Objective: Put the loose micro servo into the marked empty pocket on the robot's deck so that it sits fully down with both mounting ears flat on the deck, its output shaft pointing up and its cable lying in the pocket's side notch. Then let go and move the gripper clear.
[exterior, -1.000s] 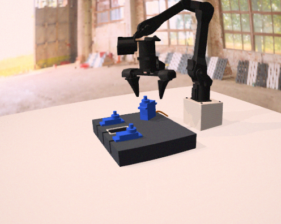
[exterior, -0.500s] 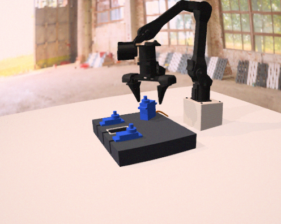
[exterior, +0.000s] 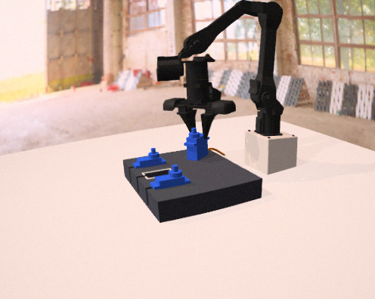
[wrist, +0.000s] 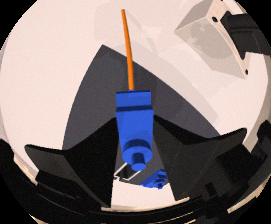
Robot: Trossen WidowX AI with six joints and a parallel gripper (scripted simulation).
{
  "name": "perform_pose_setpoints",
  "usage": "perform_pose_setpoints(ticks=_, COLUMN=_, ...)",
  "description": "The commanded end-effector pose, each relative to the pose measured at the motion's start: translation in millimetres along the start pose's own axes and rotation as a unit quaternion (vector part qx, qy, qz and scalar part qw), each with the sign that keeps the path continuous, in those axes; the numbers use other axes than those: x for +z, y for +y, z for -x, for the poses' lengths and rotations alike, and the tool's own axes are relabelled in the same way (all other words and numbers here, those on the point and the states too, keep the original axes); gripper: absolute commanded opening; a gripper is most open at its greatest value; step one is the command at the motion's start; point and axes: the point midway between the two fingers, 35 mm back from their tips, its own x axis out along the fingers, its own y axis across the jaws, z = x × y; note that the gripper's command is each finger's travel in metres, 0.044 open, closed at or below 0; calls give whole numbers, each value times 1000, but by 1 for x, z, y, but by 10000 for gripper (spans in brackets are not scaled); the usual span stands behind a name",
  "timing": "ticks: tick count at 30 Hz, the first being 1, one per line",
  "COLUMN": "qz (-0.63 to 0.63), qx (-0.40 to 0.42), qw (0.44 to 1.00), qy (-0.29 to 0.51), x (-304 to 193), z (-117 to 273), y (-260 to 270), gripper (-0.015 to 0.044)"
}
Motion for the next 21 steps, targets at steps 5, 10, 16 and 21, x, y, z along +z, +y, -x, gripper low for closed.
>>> perform_pose_setpoints(ticks=5, qz=3, qx=1, qw=1000, qy=-2, x=2, z=15, y=-1, gripper=0)
perform_pose_setpoints(ticks=10, qz=3, qx=0, qw=1000, qy=-2, x=8, z=29, y=-8, gripper=0)
perform_pose_setpoints(ticks=16, qz=3, qx=0, qw=1000, qy=-2, x=11, z=30, y=-12, gripper=0)
perform_pose_setpoints(ticks=21, qz=3, qx=0, qw=1000, qy=-2, x=8, z=30, y=-10, gripper=0)
